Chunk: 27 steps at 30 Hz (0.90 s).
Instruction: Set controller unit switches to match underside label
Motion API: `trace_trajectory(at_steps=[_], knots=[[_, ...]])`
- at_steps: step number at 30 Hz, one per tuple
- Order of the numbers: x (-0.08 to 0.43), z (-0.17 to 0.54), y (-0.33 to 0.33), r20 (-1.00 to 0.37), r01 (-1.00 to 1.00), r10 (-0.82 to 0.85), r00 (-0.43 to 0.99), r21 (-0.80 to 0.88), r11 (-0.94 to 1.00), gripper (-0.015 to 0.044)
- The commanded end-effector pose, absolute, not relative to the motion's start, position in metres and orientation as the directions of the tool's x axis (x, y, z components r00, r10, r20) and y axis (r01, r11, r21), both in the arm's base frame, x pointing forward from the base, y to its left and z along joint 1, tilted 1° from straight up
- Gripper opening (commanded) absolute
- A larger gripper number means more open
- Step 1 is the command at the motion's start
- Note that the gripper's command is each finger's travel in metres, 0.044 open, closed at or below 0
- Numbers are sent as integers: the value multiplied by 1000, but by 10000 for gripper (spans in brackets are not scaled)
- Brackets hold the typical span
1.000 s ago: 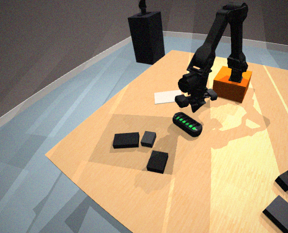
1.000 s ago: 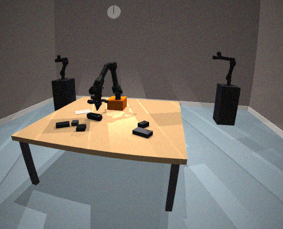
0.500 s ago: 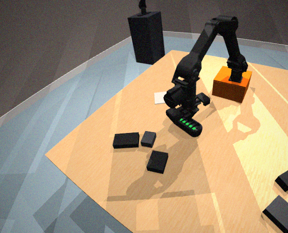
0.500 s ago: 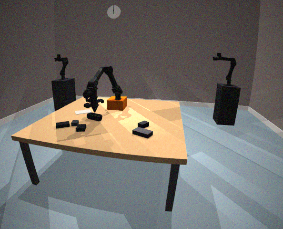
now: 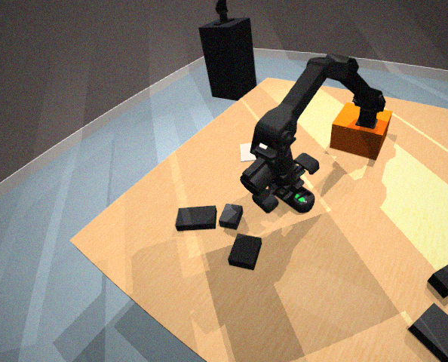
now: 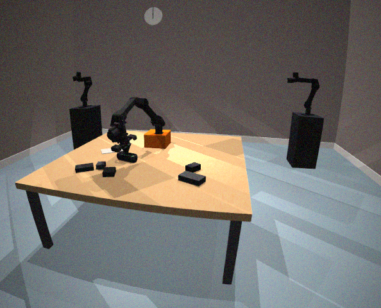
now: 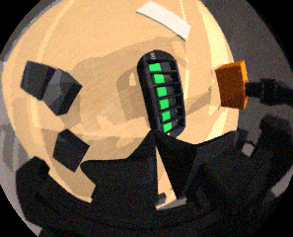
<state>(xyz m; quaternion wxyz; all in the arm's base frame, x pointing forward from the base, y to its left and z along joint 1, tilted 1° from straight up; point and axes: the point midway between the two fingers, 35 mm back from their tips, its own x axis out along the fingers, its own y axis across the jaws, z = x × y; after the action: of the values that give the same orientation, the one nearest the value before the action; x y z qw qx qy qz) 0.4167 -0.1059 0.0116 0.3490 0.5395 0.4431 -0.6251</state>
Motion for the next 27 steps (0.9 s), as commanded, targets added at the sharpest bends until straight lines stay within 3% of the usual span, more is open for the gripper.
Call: trace_trajectory(at_steps=[1, 22, 27], knots=[[427, 10, -101, -976, 922, 65, -208, -218, -321, 0], [429, 9, -100, -972, 922, 73, -222, -234, -308, 0], [419, 16, -118, -980, 931, 96, -175, -196, -309, 131]])
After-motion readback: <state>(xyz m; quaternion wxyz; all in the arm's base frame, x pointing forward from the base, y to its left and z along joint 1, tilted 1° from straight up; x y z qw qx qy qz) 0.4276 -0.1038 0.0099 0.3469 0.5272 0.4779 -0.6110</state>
